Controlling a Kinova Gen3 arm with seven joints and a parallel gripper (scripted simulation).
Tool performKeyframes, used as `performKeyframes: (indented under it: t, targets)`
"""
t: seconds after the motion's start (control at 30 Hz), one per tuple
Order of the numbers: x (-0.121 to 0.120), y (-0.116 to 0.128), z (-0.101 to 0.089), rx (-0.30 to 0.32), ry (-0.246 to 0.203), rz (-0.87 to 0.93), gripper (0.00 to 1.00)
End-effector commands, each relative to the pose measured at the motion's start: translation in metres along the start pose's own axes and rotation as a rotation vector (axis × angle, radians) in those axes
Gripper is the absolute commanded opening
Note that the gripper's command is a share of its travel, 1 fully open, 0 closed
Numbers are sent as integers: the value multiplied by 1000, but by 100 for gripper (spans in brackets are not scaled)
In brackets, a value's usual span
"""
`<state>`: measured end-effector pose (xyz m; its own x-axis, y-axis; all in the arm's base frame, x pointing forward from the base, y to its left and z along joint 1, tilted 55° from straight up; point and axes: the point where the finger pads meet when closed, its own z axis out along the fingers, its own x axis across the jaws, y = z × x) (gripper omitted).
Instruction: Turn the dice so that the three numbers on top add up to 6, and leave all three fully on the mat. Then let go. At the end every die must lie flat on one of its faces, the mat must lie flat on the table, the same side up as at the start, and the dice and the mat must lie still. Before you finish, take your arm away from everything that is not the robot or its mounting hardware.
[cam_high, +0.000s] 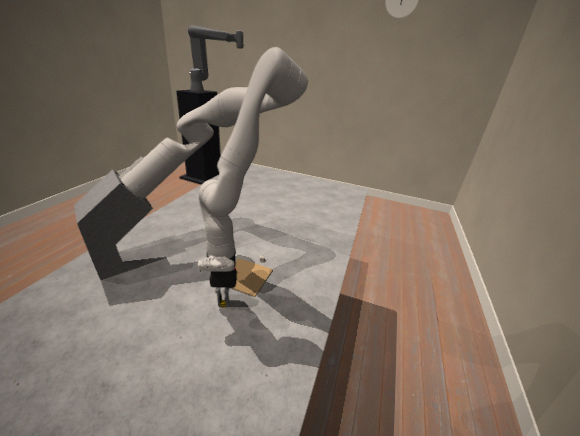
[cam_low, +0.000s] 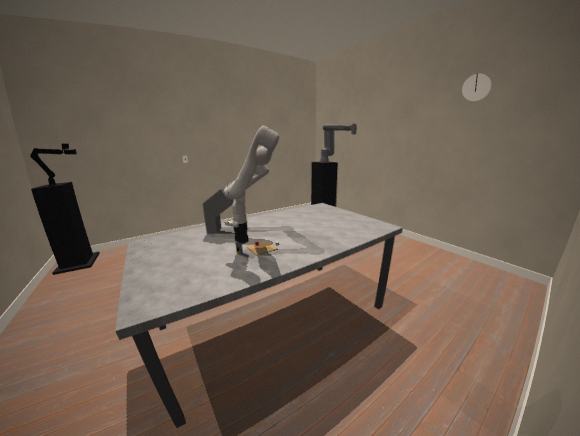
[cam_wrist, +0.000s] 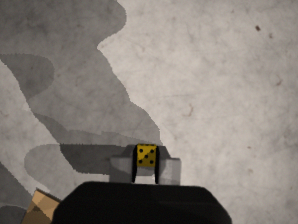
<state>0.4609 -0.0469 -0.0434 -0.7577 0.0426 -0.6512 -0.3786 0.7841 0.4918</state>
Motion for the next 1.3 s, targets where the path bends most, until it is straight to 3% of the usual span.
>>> performKeyframes:
  t: [0.0,0.43,0.93,1.27]
  targets:
    - [0,-1,-1,2,-1,0,34]
    - [0,-1,-23,2,-1,0,34]
    - [0,-1,-94,2,-1,0,34]
    - [0,-1,-101,2,-1,0,34]
